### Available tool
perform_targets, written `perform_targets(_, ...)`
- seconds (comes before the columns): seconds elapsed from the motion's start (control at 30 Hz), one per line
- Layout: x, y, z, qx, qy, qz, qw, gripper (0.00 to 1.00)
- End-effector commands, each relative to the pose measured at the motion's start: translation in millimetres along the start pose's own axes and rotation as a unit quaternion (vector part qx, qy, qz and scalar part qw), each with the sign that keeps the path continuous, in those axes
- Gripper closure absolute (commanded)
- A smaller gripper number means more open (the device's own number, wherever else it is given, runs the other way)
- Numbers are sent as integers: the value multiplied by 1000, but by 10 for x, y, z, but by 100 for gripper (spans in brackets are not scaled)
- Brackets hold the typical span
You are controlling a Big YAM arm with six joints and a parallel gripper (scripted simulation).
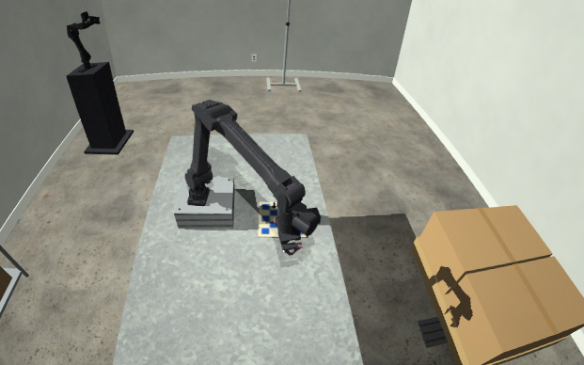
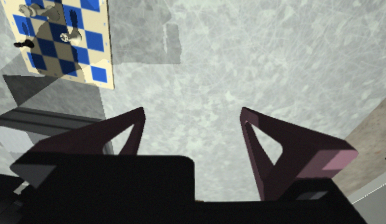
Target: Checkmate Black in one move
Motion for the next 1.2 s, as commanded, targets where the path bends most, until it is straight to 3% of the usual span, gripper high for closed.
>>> perform_targets(0.0, -150, 495, 35, 13, -4, 20, 1000, 0)
perform_targets(0.03, -208, 801, 111, 15, -1, 16, 1000, 0)
perform_targets(0.07, -208, 801, 111, 15, -1, 16, 1000, 0)
perform_targets(0.1, -240, 1101, 187, 16, 1, 11, 1000, 0)
perform_targets(0.13, -240, 1101, 187, 16, 1, 11, 1000, 0)
perform_targets(0.2, -238, 1632, 327, 19, 4, 2, 1000, 0)
perform_targets(0.23, -239, 1652, 331, 19, 4, 2, 1000, 0)
perform_targets(0.3, -176, 2099, 453, 22, 7, -5, 1000, 0)
perform_targets(0.33, -176, 2099, 453, 22, 7, -5, 1000, 0)
perform_targets(0.4, -95, 2417, 545, 23, 8, -11, 1000, 0)
perform_targets(0.47, -95, 2417, 545, 23, 8, -11, 1000, 0)
perform_targets(0.53, -31, 2605, 602, 25, 8, -14, 1000, 0)
perform_targets(0.63, 5, 2696, 630, 25, 8, -16, 1000, 0)
perform_targets(0.73, 34, 2626, 728, 22, 21, -6, 1000, 0)
perform_targets(1.17, 49, 2625, 728, 20, 24, -5, 999, 0)
Point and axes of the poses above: the point where the finger pads meet when closed, its own z axis out along the fingers, its own y axis across the jaws, x = y × z, the point moved 3 cm from there along -z, back along the fingers, and after that the axes turned 13 degrees about z, right-handed, at the moved point
